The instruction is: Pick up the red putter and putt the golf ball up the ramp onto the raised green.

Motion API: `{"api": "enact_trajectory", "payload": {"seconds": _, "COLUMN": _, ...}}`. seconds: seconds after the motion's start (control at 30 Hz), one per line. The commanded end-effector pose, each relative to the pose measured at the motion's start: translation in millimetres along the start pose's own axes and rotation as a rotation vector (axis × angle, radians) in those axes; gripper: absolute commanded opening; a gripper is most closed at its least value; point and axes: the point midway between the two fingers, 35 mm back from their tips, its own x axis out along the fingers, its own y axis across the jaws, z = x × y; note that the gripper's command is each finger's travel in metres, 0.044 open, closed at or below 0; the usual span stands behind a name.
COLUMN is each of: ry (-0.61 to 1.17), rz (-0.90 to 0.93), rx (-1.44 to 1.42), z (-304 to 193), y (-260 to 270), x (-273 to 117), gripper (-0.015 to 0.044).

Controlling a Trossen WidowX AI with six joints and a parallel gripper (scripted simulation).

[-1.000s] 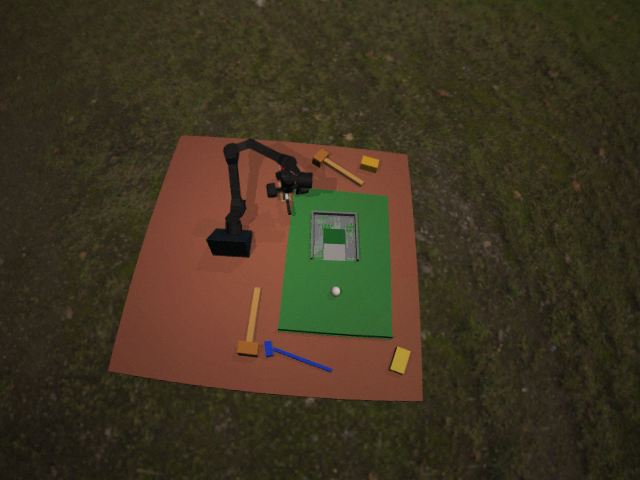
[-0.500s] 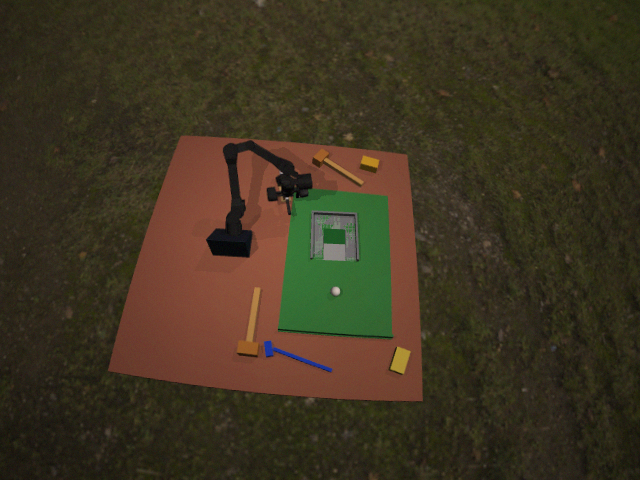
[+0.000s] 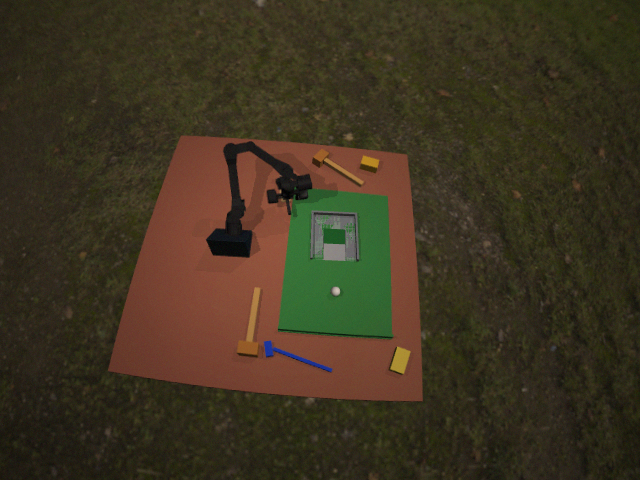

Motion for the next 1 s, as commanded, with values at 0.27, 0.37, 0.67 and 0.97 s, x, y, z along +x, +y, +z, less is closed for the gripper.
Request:
{"api": "enact_trajectory", "payload": {"seconds": 0.27, "ry": 0.000, "rz": 0.000, "rx": -0.001, "z": 0, "y": 0, "x": 0, "gripper": 0.0151}}
{"api": "enact_trajectory", "payload": {"seconds": 0.37, "ry": 0.000, "rz": 0.000, "rx": -0.001, "z": 0, "y": 0, "x": 0, "gripper": 0.0072}}
{"api": "enact_trajectory", "payload": {"seconds": 0.67, "ry": 0.004, "rz": 0.000, "rx": 0.000, "z": 0, "y": -1, "x": -4, "gripper": 0.0000}}
{"api": "enact_trajectory", "payload": {"seconds": 0.97, "ry": 0.021, "rz": 0.003, "rx": 0.002, "z": 6, "y": -4, "x": -40, "gripper": 0.0000}}
